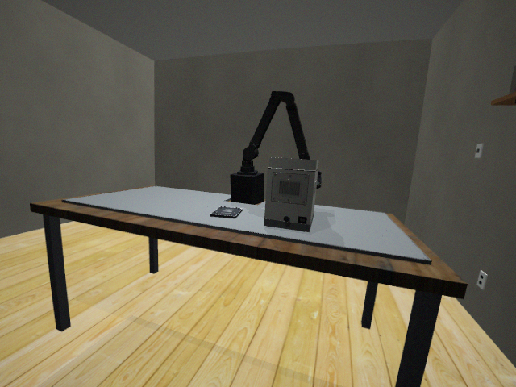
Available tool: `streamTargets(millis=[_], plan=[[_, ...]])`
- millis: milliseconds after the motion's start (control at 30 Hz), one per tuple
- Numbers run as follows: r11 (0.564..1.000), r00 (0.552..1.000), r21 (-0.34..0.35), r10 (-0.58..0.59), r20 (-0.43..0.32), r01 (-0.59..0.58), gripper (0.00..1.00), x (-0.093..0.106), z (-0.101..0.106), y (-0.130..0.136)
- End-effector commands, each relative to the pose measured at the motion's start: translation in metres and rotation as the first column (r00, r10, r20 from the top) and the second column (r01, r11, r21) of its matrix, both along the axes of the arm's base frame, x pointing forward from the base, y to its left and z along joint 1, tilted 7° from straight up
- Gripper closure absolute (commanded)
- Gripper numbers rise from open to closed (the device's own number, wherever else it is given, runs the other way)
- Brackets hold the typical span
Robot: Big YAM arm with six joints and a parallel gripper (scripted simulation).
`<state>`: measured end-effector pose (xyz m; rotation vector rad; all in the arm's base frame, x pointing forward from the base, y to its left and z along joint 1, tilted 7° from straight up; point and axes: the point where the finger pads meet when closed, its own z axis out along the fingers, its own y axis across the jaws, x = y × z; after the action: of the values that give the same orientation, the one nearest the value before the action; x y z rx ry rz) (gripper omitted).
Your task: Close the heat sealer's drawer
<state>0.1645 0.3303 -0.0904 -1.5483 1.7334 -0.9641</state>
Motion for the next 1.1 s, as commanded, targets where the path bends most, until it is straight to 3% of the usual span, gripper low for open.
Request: streamTargets(millis=[0, 600, 1067], plan=[[1.0, 1.0, -0.006, -0.011, -0.012, 0.011, 1.0, 0.004, -0.006, -0.005], [1.0, 1.0, -0.006, -0.011, -0.012, 0.011, 1.0, 0.004, -0.006, -0.005], [1.0, 1.0, -0.004, -0.01, -0.011, 0.01, 1.0, 0.024, -0.002, -0.007]])
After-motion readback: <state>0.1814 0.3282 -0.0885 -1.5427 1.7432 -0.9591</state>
